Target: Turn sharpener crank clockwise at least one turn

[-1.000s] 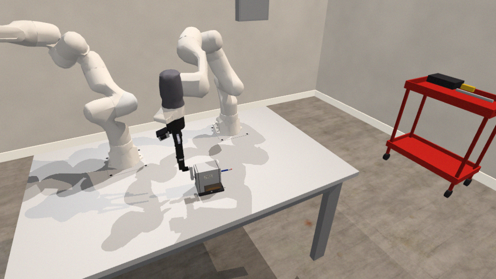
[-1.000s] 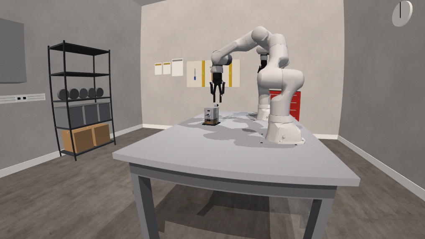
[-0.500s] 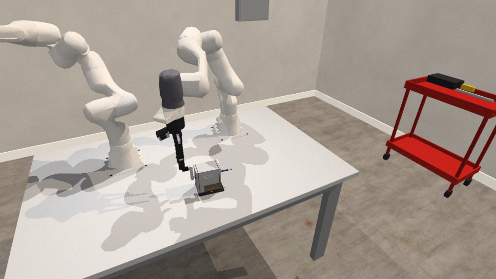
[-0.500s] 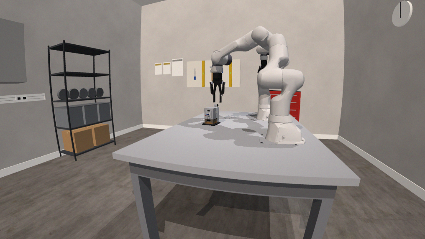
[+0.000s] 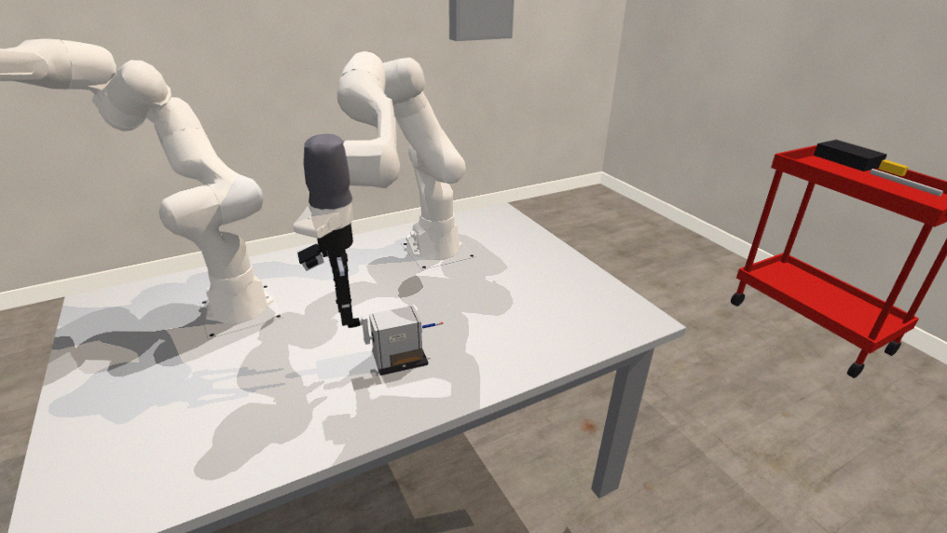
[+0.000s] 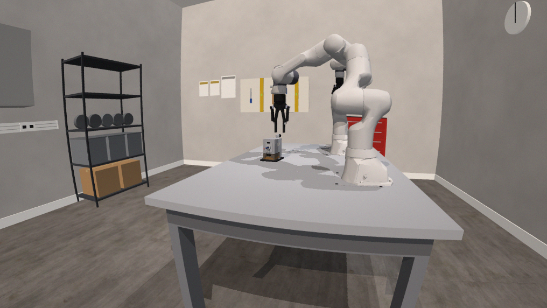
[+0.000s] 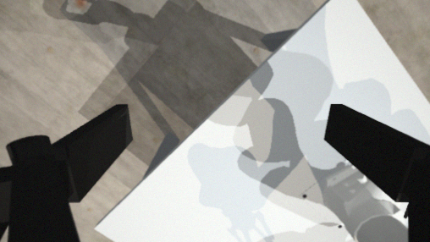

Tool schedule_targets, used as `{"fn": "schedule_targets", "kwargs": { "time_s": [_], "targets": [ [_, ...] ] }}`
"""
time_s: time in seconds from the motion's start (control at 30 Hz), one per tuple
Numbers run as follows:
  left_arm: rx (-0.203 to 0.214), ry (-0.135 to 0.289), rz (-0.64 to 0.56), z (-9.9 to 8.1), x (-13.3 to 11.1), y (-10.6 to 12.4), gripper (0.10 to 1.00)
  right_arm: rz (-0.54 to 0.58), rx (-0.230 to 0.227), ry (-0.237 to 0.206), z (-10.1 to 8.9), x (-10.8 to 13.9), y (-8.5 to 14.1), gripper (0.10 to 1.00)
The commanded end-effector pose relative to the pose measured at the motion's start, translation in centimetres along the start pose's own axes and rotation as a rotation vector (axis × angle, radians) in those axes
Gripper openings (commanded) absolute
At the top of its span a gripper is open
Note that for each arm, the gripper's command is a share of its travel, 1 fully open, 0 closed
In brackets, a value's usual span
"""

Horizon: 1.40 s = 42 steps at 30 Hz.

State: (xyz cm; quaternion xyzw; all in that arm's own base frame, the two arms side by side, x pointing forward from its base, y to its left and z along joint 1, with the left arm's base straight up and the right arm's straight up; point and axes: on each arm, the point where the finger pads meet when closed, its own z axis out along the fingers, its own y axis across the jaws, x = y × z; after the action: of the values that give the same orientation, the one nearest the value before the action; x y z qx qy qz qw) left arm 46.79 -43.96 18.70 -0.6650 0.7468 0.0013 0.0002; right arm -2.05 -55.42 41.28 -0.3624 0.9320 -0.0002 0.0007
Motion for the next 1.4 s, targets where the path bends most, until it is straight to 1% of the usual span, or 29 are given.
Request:
{"fn": "schedule_targets", "kwargs": {
  "time_s": [0.0,0.4,0.9,1.37],
  "targets": [
    [0.002,0.002,0.003,0.3,0.0,-0.1,0.387,-0.005,-0.001,0.001,0.0,0.0,0.1,1.0],
    [0.002,0.002,0.003,1.4,0.0,-0.1,0.387,-0.005,-0.001,0.001,0.0,0.0,0.1,1.0],
    [0.002,0.002,0.003,3.1,0.0,-0.1,0.387,-0.005,-0.001,0.001,0.0,0.0,0.1,1.0],
    [0.002,0.002,0.003,3.7,0.0,-0.1,0.387,-0.005,-0.001,0.001,0.0,0.0,0.1,1.0]
  ]
}}
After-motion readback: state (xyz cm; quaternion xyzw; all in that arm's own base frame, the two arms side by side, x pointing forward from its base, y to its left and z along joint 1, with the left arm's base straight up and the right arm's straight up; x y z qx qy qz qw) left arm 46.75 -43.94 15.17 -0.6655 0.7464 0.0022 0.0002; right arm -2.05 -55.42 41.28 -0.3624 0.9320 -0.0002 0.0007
